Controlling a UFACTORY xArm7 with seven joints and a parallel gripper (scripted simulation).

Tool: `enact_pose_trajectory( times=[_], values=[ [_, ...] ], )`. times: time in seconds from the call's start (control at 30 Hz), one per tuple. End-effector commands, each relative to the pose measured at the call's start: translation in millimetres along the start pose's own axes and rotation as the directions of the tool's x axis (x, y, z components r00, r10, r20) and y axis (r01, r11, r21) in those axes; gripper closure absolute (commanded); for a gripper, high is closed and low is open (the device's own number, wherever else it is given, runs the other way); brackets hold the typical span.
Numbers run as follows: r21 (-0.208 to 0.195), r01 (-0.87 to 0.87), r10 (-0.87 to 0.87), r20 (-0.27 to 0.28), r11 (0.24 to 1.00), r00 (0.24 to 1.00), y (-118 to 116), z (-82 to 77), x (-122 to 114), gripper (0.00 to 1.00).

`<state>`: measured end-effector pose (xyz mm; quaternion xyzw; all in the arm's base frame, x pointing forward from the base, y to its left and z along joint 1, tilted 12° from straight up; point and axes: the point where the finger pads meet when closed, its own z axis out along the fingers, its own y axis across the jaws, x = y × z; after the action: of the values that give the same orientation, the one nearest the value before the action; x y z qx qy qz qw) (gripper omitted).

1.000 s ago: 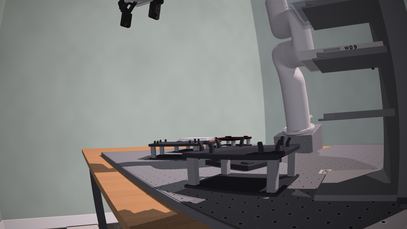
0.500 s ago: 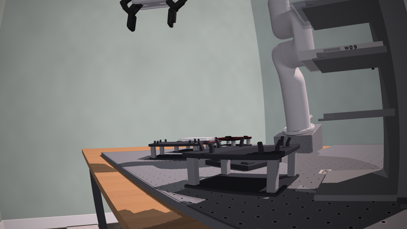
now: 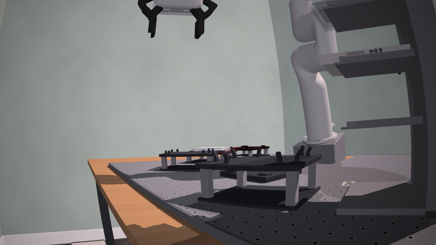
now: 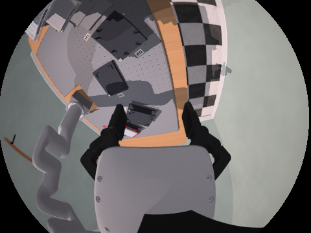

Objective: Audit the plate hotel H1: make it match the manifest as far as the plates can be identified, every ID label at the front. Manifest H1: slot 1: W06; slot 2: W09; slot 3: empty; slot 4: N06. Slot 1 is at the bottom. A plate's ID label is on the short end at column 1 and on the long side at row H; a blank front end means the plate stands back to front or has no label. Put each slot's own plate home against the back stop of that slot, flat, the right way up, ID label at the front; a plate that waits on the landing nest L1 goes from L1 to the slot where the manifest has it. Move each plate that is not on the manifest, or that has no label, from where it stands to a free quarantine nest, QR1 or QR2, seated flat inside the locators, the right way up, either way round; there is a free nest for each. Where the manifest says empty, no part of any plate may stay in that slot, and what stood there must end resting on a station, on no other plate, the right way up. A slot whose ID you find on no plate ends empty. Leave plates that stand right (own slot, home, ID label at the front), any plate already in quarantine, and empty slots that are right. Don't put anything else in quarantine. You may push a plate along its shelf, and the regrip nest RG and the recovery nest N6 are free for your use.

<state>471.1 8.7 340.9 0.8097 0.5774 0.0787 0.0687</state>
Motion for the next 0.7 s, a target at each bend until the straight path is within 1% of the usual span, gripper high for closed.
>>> enact_pose_trajectory(
  times=[0.0,0.07,0.13,0.2,0.37,0.43,0.53,0.67],
  values=[
    [-0.006,0.172,-0.173,-0.023,0.985,0.985,-13,8.1,9,0.00],
    [-0.006,0.172,-0.173,-0.023,0.985,0.985,-13,8.1,9,0.00],
    [-0.006,0.238,-0.238,-0.028,0.971,0.971,-21,13.3,13,0.00],
    [-0.007,0.297,-0.298,-0.032,0.955,0.954,-21,13.9,13,0.00],
    [-0.012,0.449,-0.449,-0.044,0.893,0.892,-37,24.5,21,0.00],
    [-0.013,0.477,-0.477,-0.046,0.879,0.878,-38,24.9,21,0.00],
    [-0.017,0.560,-0.560,-0.053,0.829,0.827,-46,30.4,25,0.00],
    [-0.017,0.560,-0.560,-0.053,0.829,0.827,-46,30.4,25,0.00]
  ],
)
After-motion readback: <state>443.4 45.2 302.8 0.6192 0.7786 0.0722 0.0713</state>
